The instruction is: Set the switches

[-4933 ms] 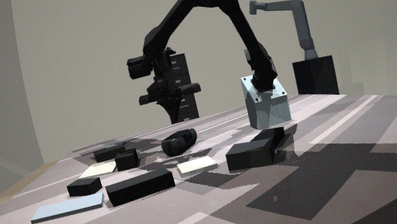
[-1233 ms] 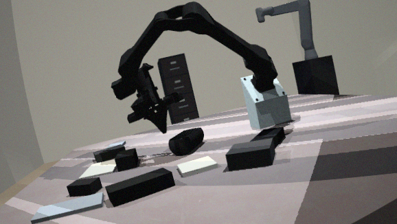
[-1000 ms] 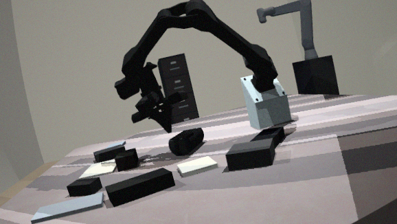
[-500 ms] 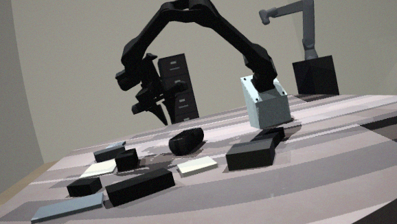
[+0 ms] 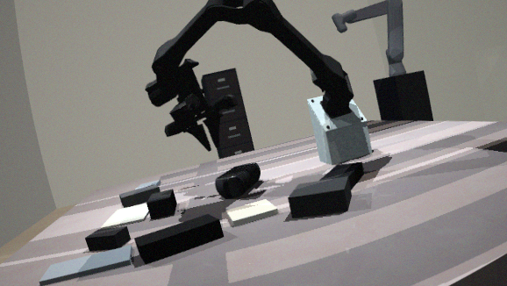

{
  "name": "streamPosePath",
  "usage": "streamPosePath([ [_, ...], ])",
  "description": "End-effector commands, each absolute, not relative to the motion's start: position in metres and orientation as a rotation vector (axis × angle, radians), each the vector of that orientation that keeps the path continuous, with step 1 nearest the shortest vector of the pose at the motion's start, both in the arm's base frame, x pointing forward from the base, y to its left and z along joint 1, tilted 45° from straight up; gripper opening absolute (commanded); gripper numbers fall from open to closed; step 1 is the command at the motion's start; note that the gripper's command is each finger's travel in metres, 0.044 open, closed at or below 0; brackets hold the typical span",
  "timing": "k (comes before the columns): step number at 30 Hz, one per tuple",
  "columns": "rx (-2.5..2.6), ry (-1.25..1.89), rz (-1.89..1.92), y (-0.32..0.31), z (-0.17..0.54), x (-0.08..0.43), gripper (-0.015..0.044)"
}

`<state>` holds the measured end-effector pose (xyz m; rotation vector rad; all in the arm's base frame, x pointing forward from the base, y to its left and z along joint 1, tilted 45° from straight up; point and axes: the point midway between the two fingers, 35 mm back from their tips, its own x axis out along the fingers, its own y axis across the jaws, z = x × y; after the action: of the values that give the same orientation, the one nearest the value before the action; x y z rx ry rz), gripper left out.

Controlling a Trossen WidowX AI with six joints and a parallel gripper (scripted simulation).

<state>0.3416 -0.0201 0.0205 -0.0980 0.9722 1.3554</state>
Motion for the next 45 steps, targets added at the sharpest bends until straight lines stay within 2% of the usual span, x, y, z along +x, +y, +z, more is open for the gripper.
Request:
streamPosePath([
  [1,-0.106,0.973,1.356,-0.021,0.021,0.342,0.0000],
  [12,-0.106,0.973,1.356,-0.021,0.021,0.342,0.0000],
  [29,-0.099,0.972,1.355,-0.020,0.021,0.342,0.0440],
  [31,-0.099,0.972,1.355,-0.020,0.021,0.342,0.0440],
  [37,-0.103,0.975,1.293,-0.072,0.074,0.334,0.0282],
  [45,-0.104,0.976,1.290,-0.074,0.076,0.334,0.0072],
])
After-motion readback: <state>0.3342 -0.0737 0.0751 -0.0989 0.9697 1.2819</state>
